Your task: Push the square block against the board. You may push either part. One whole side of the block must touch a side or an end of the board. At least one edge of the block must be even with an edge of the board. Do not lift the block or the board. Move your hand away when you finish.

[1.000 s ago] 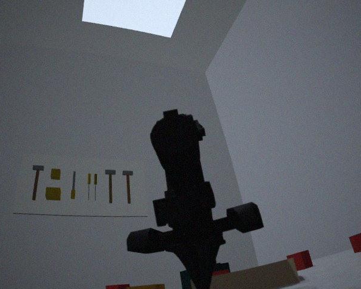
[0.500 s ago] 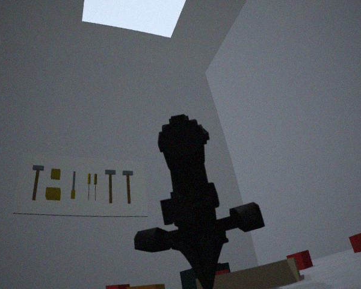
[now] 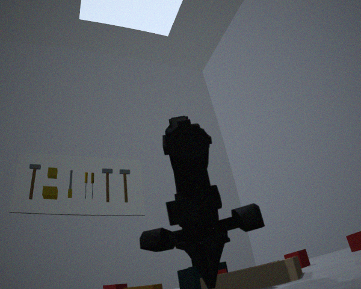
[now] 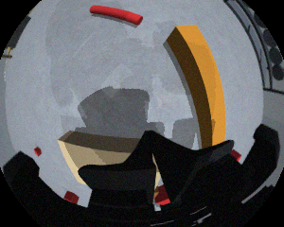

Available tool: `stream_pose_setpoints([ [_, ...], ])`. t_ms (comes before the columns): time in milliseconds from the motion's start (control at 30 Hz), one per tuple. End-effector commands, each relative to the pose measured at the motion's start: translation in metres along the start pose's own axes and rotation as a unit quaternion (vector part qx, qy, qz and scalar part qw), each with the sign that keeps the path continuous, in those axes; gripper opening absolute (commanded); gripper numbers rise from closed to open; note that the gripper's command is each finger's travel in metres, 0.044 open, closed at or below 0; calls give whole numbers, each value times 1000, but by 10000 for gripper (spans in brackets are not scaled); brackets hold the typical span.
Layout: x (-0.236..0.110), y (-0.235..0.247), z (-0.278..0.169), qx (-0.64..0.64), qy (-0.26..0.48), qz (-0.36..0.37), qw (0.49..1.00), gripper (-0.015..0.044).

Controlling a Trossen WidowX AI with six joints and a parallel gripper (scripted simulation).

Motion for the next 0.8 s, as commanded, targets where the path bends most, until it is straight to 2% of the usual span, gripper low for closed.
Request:
stream_pose_setpoints([
  [0, 4, 3, -13, -2, 12, 0, 1000, 0],
  [367, 4, 8, -29, -2, 12, 0, 1000, 0],
  [767, 4, 7, -13, -2, 12, 0, 1000, 0],
])
Point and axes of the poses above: the point midway between the two fingers, 35 mm back from their tips, its own x axis out along the fingers, its own y axis across the jaws, z = x × y, the point moved 1 cm from there along -x, back along the fingers, and after that the axes turned 5 degrees about -x, right-handed, at the moved point
